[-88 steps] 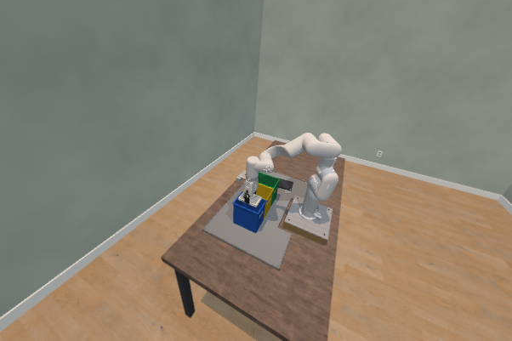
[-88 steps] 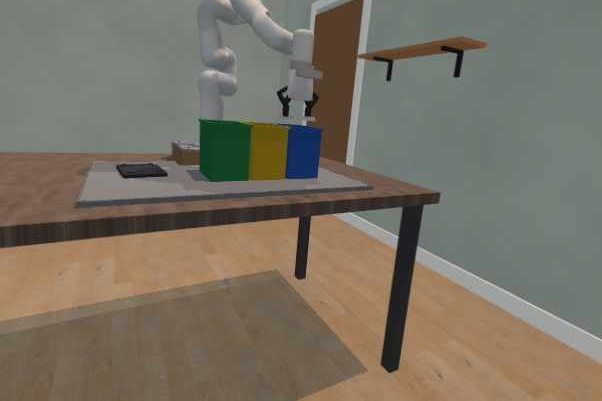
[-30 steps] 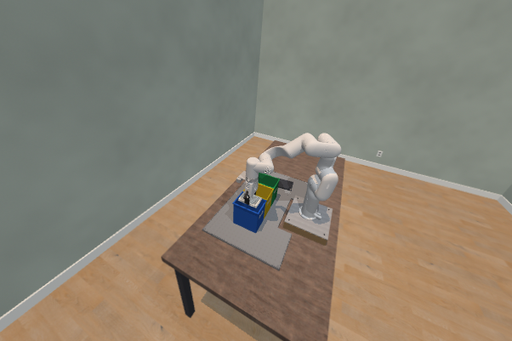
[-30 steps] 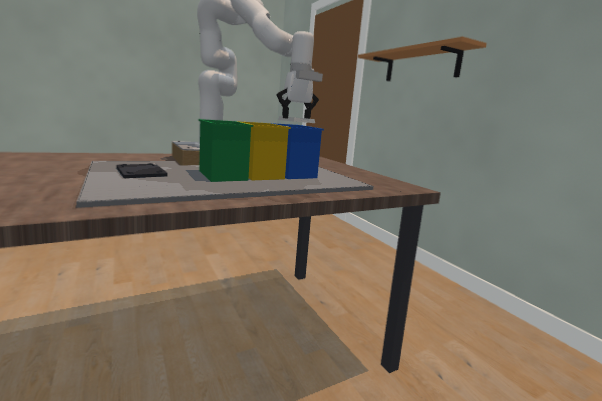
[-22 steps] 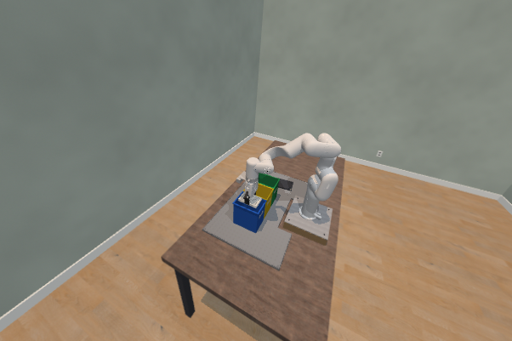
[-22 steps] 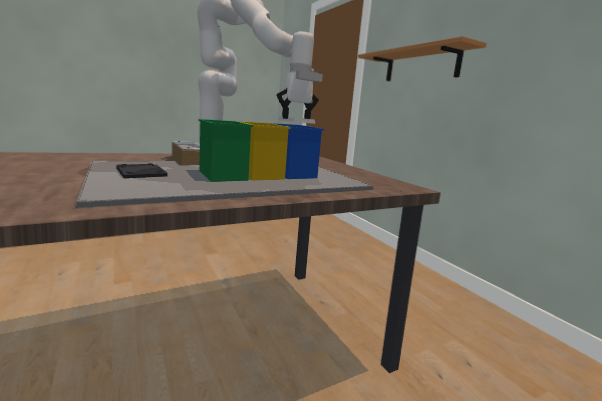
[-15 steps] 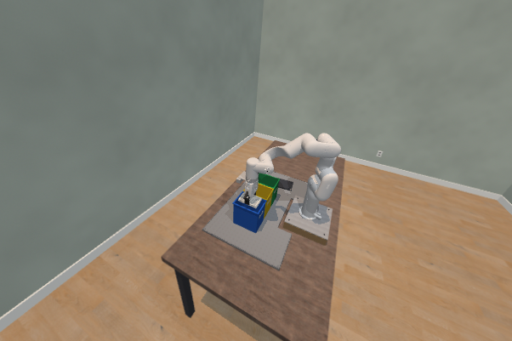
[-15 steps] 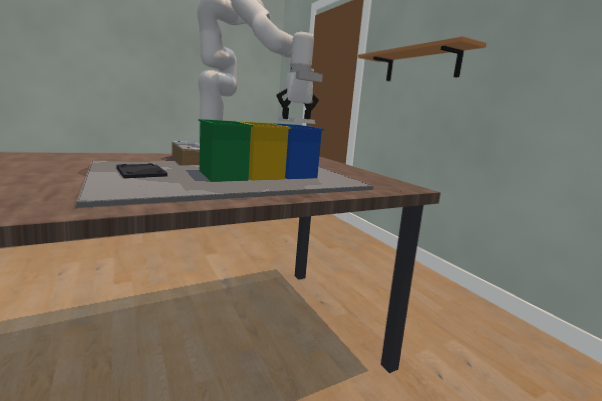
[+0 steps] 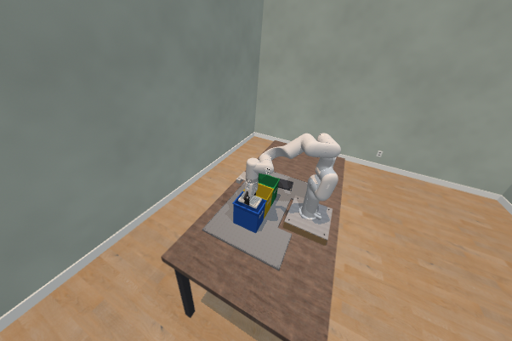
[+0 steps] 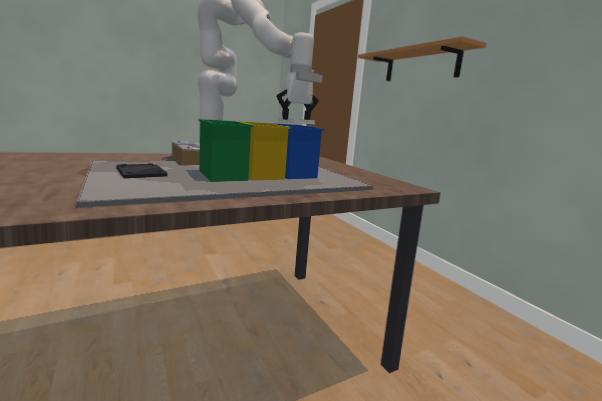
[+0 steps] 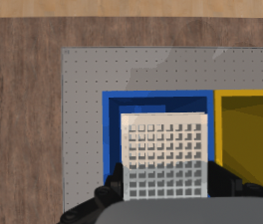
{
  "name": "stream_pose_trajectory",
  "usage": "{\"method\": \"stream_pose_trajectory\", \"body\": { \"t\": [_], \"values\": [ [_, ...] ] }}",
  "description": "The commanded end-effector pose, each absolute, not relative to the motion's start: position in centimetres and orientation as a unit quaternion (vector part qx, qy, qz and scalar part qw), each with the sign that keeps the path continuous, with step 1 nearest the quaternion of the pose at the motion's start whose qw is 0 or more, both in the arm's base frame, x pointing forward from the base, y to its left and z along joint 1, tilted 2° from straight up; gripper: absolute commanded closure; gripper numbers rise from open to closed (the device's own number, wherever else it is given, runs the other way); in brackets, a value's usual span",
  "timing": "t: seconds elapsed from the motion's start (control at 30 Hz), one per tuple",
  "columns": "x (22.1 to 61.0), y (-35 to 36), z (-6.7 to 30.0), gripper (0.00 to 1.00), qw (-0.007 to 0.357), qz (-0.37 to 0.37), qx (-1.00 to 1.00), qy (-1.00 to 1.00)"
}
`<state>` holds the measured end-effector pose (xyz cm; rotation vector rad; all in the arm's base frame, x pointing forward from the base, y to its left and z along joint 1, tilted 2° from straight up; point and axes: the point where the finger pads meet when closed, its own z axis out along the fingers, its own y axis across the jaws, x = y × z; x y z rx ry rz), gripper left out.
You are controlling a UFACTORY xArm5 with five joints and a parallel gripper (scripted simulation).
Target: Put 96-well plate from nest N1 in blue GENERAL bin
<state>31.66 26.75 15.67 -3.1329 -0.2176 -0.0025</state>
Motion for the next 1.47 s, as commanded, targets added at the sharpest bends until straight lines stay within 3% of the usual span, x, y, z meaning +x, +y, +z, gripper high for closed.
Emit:
{"method": "stream_pose_trajectory", "body": {
  "t": [0.0, 1.43],
  "values": [
    [31.8, 26.8, 15.7, 0.0, 0.002, -0.002, -0.998, -0.069],
    [31.8, 26.8, 17.1, 0.0, 0.002, -0.002, -0.998, -0.069]
  ]
}}
